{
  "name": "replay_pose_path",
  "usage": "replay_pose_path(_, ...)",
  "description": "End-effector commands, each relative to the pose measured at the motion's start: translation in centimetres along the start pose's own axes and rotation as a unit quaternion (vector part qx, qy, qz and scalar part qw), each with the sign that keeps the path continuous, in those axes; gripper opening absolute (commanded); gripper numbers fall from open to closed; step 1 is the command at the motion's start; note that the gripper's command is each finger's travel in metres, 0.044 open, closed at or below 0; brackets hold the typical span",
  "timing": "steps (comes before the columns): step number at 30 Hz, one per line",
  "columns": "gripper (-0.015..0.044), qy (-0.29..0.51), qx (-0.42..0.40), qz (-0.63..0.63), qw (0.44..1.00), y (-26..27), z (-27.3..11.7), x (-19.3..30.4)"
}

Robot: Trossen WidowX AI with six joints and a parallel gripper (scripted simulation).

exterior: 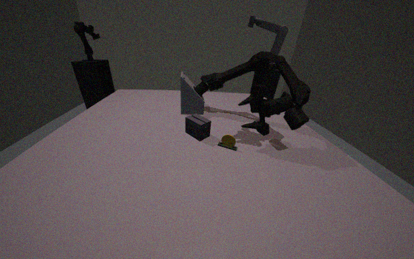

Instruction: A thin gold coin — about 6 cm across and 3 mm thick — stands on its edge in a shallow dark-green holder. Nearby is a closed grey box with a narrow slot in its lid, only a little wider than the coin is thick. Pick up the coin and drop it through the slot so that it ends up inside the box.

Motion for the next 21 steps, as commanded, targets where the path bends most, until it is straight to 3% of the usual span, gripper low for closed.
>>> replay_pose_path(1, 0.0374, -0.007, 0.005, 0.01, 1.0, 0.1, 0.2, 0.0)
replay_pose_path(5, 0.0269, -0.143, 0.092, 0.214, 0.962, 1.6, 3.7, 0.8)
replay_pose_path(9, 0.0164, -0.309, 0.168, 0.44, 0.826, 3.8, 7.0, 1.7)
replay_pose_path(16, 0.0161, -0.534, 0.225, 0.657, 0.483, 8.5, 10.3, 3.5)
replay_pose_path(18, 0.0161, -0.552, 0.229, 0.666, 0.447, 9.1, 10.5, 3.6)
replay_pose_path(21, 0.0161, -0.552, 0.229, 0.666, 0.447, 9.1, 10.5, 3.6)
Point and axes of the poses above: the point midway between the two fingers, 35 mm back from their tips, its own z axis out along the fingers, its own y axis across the jaws, x = y × z, the point moved 6 cm from there along -z, back along the fingers
